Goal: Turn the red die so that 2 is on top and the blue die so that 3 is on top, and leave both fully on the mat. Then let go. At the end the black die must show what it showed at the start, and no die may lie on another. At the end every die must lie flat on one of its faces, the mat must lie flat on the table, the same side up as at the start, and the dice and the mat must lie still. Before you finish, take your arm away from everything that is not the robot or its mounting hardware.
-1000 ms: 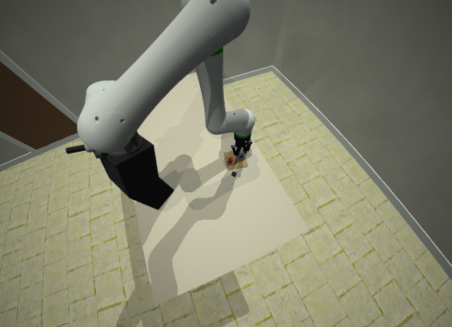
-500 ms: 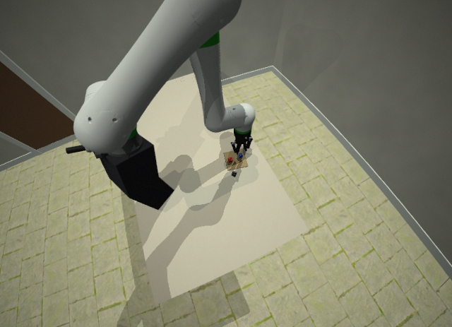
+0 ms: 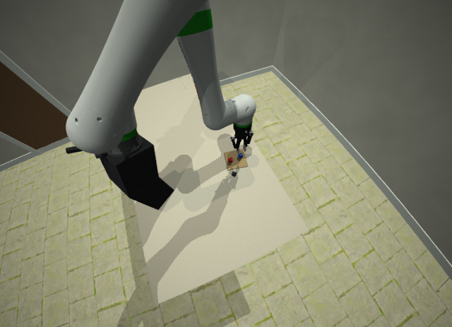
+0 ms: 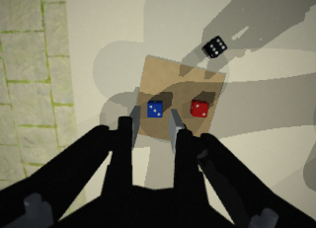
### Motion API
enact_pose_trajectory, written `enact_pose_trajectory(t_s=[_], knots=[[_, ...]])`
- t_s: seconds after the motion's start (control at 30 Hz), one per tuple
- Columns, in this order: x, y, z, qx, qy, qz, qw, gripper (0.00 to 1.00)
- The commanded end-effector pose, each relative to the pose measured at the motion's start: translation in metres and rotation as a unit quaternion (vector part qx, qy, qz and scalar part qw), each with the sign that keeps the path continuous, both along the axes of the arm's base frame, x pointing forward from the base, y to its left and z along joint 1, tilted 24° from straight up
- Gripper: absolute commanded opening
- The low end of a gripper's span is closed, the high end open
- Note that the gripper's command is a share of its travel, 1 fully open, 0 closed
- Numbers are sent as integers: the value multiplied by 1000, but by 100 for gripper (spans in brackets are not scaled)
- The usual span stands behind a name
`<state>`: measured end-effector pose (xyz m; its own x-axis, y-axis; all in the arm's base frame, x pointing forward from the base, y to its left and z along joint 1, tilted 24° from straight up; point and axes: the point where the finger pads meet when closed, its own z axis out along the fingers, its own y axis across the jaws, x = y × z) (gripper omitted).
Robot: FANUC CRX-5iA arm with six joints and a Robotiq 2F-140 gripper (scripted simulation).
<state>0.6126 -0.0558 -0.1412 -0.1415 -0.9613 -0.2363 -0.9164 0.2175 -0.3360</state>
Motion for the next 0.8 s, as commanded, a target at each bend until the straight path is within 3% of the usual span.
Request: enact_pose_trajectory(t_s=[0.0,0.03,0.07,0.77], knots=[[0,-1,3,2,7,1,1000,25],[0,-1,3,2,7,1,1000,25],[0,-1,3,2,7,1,1000,100],[0,-1,3,2,7,1,1000,100]])
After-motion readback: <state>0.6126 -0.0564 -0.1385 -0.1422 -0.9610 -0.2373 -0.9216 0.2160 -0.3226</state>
